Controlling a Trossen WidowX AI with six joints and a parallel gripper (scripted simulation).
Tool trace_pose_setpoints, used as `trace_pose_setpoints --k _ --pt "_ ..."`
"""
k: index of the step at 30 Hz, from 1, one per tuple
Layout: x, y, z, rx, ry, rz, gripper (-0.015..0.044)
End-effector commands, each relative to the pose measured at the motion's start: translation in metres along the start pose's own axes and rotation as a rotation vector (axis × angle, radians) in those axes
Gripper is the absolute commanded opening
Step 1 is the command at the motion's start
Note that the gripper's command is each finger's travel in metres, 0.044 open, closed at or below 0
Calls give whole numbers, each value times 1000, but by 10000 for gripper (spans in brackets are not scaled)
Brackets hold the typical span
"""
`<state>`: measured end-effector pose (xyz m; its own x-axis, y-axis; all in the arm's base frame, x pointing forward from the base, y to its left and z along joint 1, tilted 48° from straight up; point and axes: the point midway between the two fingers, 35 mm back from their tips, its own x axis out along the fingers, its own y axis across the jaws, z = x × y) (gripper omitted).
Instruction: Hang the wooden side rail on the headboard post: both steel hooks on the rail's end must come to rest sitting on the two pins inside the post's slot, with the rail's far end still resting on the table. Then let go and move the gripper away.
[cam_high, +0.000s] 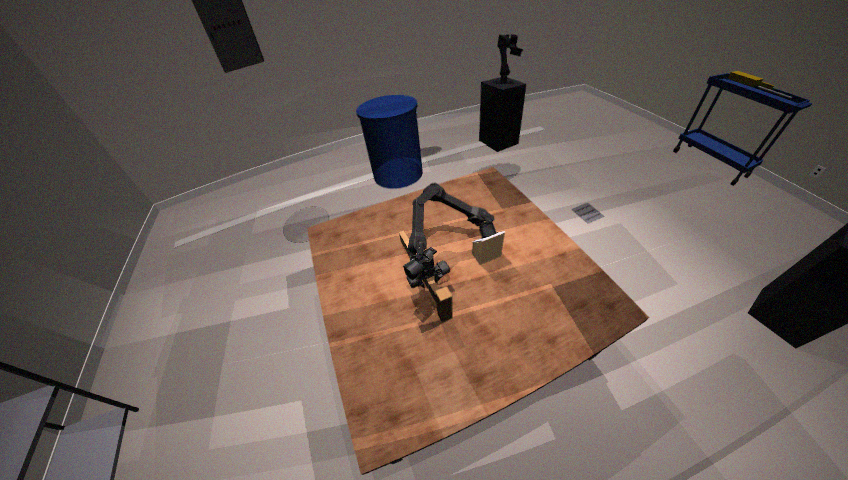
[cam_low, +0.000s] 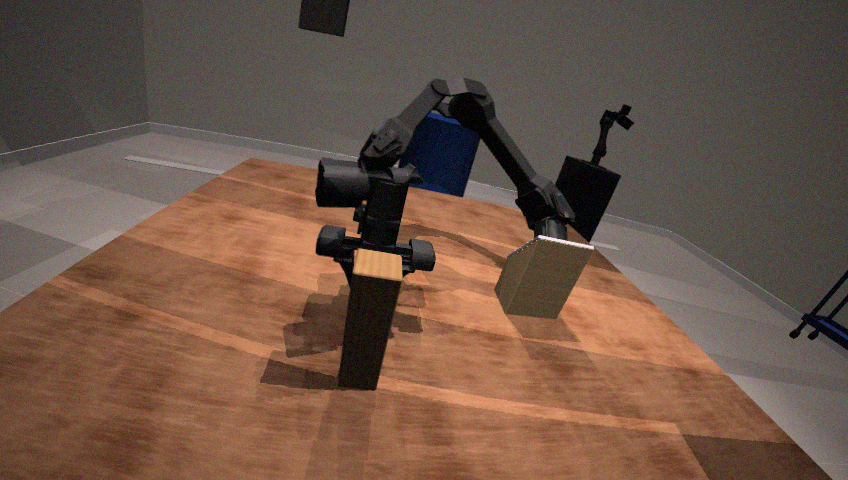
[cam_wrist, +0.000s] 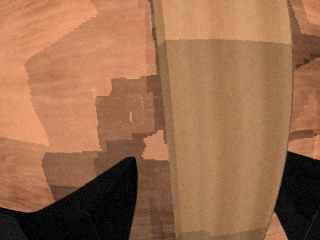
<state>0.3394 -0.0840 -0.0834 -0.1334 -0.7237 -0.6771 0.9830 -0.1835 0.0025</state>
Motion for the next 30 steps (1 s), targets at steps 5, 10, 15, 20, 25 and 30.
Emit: trace_pose_setpoints --k 5,10,15,20,25,30 --pt "1 -1 0 -7 -6 -1 118" --pt "1 -1 0 -7 -6 -1 85" --pt "1 -1 0 -7 -6 -1 0" --pt "1 -1 0 -7 -6 -1 0" --pt "0 1 1 -7 -6 -1 0" --pt "0 3 1 -7 -6 -1 0"
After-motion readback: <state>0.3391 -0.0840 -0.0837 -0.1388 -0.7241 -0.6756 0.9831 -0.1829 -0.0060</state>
